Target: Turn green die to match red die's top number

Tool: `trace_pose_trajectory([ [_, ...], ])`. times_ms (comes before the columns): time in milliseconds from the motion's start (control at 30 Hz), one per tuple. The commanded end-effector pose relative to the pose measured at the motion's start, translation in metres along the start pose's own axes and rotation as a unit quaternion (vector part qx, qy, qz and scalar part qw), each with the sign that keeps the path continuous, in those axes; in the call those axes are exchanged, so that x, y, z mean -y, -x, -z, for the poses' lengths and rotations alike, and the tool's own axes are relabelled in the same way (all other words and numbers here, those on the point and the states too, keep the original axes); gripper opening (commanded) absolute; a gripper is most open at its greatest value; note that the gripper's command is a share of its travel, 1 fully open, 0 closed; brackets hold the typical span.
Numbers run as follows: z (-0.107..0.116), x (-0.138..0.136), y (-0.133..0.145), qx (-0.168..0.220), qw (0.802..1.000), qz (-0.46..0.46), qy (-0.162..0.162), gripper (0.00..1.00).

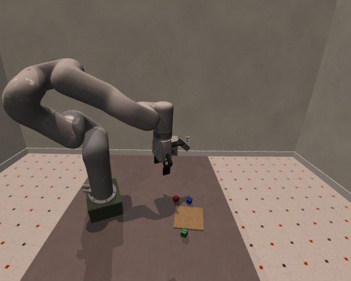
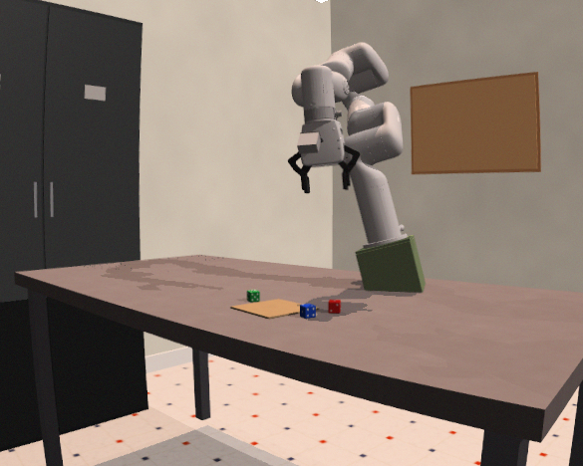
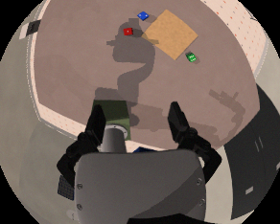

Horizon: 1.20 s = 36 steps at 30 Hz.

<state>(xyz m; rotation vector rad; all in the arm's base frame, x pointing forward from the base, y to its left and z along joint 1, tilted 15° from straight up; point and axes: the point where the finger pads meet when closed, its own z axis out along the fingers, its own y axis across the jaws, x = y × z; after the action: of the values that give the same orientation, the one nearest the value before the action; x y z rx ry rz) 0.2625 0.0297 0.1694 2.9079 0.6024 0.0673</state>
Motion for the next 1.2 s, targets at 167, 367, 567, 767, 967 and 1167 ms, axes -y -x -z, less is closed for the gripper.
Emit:
trace_pose_trajectory([
  [167, -0.037, -0.076, -0.040, 0.006, 0.997, 0.068, 0.024, 1.00],
  [367, -0.050, -0.098, -0.044, 0.009, 0.995, 0.090, 0.030, 1.00],
  [567, -0.075, -0.134, -0.048, 0.014, 0.991, 0.128, 0.036, 1.00],
  [767, -0.097, -0.162, -0.048, 0.017, 0.986, 0.160, 0.038, 1.00],
  [967, -0.097, -0.162, -0.048, 0.017, 0.986, 0.161, 0.038, 1.00],
  [1167, -0.097, -0.162, -0.048, 0.017, 0.986, 0.161, 0.038, 1.00],
])
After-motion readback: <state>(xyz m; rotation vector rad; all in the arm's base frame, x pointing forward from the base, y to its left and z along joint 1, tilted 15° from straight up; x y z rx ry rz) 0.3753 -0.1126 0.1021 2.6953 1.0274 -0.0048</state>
